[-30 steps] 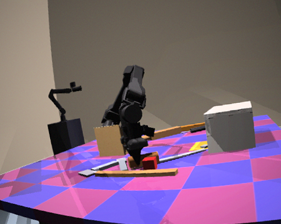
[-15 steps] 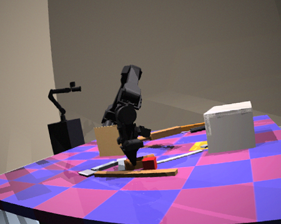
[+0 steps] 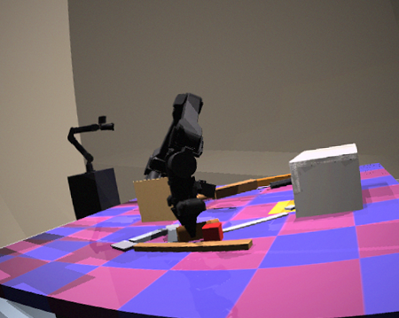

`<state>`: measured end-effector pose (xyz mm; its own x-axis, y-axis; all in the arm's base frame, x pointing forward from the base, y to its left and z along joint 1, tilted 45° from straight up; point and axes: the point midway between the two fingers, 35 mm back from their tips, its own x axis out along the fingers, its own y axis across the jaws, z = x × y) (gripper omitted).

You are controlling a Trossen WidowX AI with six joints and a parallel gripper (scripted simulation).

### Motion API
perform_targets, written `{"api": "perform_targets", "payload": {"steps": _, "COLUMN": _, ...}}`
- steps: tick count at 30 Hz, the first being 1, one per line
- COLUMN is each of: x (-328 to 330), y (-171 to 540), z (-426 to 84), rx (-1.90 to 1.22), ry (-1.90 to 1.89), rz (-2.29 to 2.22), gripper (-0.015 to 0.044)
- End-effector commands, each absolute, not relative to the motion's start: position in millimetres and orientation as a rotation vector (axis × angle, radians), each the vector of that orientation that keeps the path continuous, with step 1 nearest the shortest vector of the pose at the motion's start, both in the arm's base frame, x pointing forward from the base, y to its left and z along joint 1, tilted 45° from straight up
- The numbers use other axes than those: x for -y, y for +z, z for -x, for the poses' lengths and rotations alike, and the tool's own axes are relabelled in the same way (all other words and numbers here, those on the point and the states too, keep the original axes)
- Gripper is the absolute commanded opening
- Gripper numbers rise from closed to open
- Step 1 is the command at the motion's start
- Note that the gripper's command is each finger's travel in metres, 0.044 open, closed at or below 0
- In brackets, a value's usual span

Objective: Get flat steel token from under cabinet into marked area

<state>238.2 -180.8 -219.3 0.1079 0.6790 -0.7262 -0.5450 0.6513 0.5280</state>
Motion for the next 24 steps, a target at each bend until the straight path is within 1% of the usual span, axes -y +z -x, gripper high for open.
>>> {"api": "perform_targets", "payload": {"steps": 1, "x": 178.9, "y": -221.4, "z": -238.4, "rx": -1.155, "ry": 0.906, "rz": -0.141, "gripper": 0.027}}
{"api": "perform_targets", "payload": {"steps": 9, "x": 175.3, "y": -223.5, "z": -237.7, "rx": -1.161, "ry": 0.9, "rz": -0.151, "gripper": 0.027}}
{"api": "perform_targets", "payload": {"steps": 13, "x": 178.1, "y": -222.2, "z": -239.0, "rx": -1.157, "ry": 0.902, "rz": -0.14, "gripper": 0.0165}}
{"api": "perform_targets", "payload": {"steps": 22, "x": 178.1, "y": -222.2, "z": -239.0, "rx": -1.157, "ry": 0.902, "rz": -0.14, "gripper": 0.0105}}
{"api": "perform_targets", "payload": {"steps": 24, "x": 178.1, "y": -222.2, "z": -239.0, "rx": -1.157, "ry": 0.902, "rz": -0.14, "gripper": 0.0052}}
